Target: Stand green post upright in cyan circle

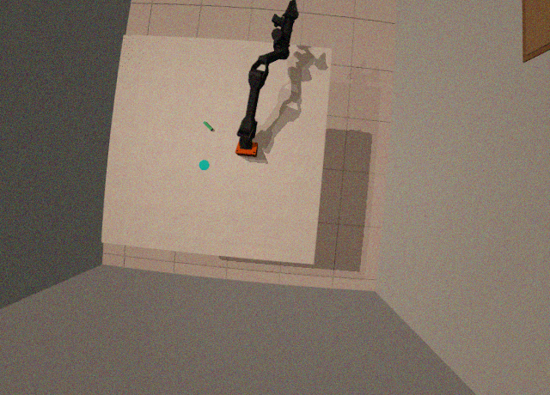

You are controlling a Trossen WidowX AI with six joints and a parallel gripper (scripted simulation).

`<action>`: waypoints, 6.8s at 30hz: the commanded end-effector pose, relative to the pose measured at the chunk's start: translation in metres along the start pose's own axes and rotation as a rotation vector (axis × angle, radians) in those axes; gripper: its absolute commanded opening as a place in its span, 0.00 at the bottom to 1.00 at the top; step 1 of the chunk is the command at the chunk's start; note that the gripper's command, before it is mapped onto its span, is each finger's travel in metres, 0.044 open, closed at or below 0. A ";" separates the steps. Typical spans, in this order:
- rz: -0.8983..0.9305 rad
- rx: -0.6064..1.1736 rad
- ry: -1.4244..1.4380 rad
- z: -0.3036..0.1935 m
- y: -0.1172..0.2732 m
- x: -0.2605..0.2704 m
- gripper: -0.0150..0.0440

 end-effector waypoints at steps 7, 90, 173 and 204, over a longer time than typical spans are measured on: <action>0.094 0.093 -0.210 0.023 0.001 0.038 0.65; 1.781 1.164 -0.237 0.453 0.481 -0.139 0.65; 1.845 1.031 -0.161 0.457 0.493 -0.153 0.29; 2.116 0.348 0.233 0.479 0.562 -0.209 0.29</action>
Point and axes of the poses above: the point midway between the two fingers, 35 mm back from their tips, its own y axis back along the fingers, its own x axis across the jaws, z = x × y, the point moved 7 cm from there along y, back along the fingers, and after that the axes turned 10 degrees about -y, right-handed, at the moved point
